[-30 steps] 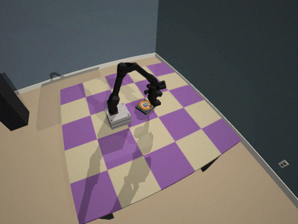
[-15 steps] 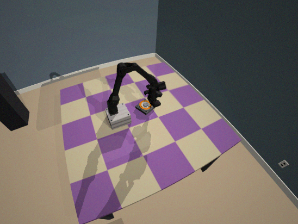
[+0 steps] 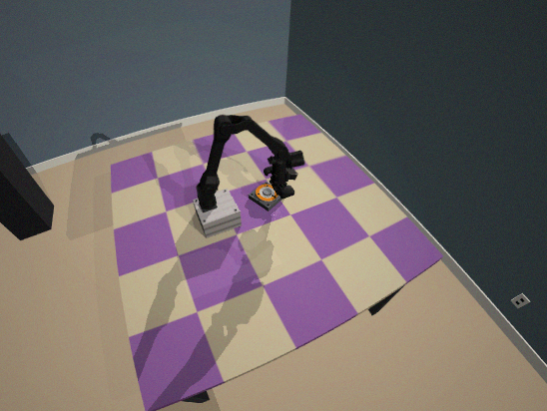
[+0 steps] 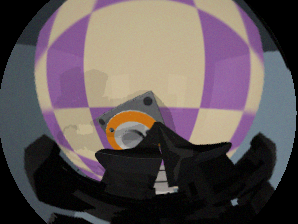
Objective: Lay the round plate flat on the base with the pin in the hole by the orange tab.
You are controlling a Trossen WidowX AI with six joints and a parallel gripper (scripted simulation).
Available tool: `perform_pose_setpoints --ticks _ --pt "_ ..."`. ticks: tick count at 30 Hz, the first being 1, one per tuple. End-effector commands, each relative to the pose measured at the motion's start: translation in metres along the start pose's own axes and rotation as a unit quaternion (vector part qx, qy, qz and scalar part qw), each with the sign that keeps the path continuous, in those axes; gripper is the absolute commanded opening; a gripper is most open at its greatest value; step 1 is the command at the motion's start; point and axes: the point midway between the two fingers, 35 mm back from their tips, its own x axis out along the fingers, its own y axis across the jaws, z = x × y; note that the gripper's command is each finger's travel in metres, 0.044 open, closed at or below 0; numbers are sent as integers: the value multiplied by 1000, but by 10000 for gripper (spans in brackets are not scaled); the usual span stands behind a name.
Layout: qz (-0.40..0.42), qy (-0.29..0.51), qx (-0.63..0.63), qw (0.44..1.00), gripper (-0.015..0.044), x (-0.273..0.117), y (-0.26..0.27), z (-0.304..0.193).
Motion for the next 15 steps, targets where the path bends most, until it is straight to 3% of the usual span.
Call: perform_pose_setpoints --ticks 1,15 --pt "-1 8 0 1000 0 2 -2 -8" --pt "-1 8 0 1000 0 2 -8 -18"
